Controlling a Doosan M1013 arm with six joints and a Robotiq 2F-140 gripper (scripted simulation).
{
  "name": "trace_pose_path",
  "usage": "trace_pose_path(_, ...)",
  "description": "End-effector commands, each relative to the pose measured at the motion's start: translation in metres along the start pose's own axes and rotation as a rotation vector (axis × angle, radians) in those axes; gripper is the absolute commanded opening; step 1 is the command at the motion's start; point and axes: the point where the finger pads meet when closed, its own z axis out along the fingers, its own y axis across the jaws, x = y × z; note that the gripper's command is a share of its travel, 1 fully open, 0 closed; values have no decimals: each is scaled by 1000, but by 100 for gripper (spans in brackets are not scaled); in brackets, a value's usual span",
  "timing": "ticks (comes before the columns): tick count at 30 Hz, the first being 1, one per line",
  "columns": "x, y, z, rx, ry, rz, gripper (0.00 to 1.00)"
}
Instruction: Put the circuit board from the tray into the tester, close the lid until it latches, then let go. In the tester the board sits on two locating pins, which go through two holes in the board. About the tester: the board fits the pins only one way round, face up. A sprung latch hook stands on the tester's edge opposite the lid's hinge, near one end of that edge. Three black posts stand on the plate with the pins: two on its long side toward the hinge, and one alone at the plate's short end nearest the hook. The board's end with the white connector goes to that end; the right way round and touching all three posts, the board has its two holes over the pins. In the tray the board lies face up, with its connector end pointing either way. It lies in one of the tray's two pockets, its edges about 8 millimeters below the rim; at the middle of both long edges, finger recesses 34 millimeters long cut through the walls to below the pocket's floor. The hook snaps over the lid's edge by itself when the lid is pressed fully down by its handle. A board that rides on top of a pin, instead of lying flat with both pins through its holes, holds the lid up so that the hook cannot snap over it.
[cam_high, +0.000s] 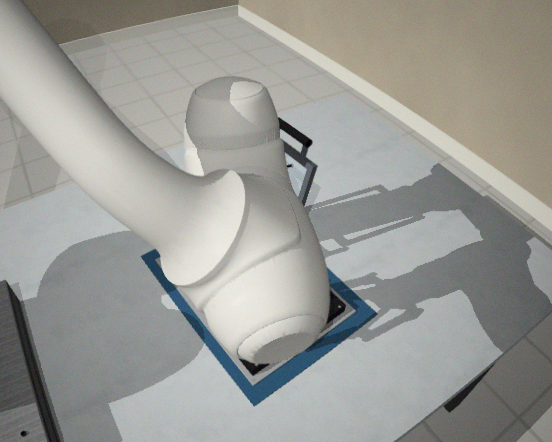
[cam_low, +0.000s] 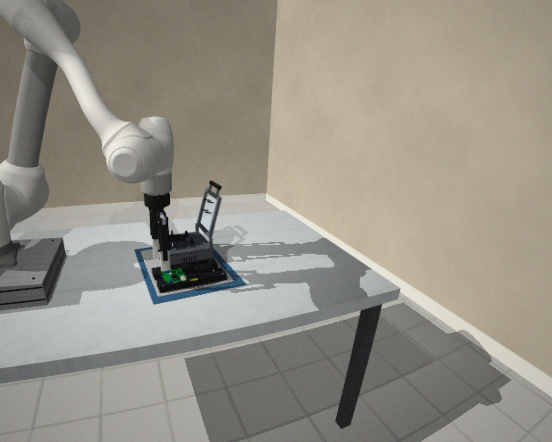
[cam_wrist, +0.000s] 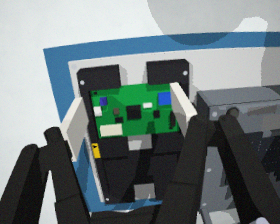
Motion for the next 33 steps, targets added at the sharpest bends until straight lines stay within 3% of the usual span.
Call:
trace_pose_path(1,3,2,4,-6,1,5,58)
trace_pose_path(33,-8,3,4,-6,1,5,58)
